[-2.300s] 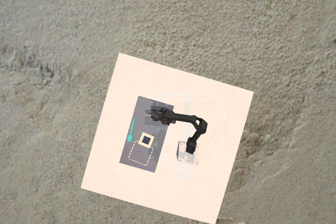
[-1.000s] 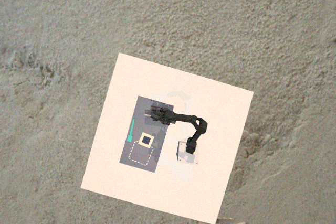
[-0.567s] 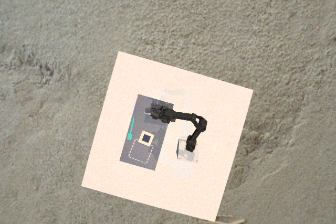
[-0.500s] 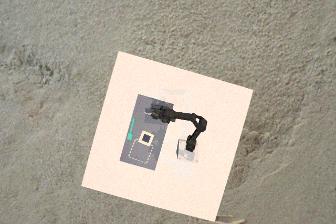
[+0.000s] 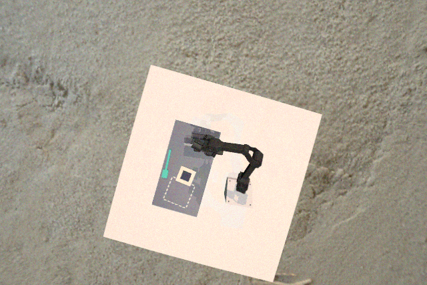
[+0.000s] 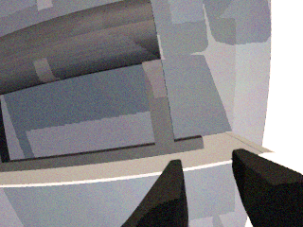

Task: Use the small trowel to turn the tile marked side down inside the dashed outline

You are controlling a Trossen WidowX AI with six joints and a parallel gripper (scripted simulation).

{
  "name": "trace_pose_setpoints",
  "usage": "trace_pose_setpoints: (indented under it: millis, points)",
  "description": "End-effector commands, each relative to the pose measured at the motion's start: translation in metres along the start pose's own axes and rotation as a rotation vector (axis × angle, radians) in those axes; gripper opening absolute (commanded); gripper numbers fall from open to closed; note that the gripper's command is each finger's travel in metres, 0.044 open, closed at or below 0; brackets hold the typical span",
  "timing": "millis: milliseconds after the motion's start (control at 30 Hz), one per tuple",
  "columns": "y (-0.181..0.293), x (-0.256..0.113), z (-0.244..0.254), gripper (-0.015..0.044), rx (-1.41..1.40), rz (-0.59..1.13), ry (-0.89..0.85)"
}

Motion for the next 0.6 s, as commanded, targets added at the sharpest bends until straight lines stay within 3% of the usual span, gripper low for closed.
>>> trace_pose_setpoints:
  millis: [0,567]
  points:
    - [0.002,0.002,-0.001,0.0100,-0.005,0.007,0.004]
    - [0.020,-0.001,-0.004,0.0100,-0.006,0.008,0.005]
Point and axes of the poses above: the point midway between the two fingers, 35 mm back from their tips, its own x axis out along the fingers, its own z axis across the jaws, y = z × x, the point moved 3 cm from there along -x, back along the fingers, and after that the axes turned 11 degrees about x, right-handed, at the moved point
